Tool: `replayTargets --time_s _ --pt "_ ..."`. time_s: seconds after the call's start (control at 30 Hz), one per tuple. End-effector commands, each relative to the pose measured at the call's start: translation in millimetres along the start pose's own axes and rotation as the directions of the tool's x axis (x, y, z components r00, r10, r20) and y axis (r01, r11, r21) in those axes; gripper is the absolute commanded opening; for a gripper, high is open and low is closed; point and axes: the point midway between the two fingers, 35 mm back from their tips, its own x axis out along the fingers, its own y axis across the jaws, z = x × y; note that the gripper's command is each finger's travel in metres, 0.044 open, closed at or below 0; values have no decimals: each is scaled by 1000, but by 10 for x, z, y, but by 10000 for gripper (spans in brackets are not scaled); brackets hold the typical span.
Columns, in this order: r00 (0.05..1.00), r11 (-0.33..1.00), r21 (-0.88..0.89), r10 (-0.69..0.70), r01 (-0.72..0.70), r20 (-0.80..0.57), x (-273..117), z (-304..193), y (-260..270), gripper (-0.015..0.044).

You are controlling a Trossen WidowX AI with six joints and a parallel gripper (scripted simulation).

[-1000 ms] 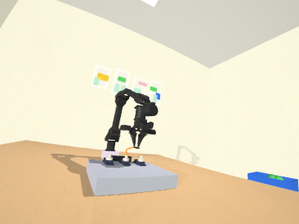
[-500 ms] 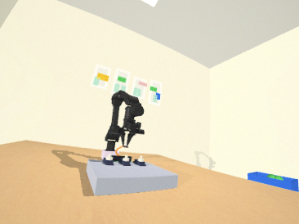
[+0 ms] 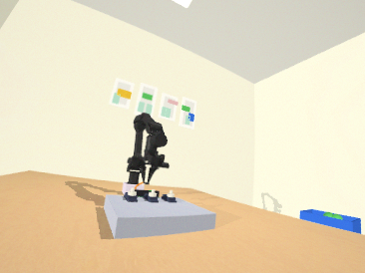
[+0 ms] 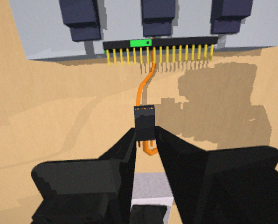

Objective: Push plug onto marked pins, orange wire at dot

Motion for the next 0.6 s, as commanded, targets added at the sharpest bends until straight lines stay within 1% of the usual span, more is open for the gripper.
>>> replayTargets --time_s 0.0,0.27,0.57 --pt "1000 1000 -6 -4 4 -9 215 -33 -11 0" --pt "1000 1000 -6 -4 4 -9 243 2 -11 0" --pt "1000 1000 -6 -4 4 -7 202 310 5 0"
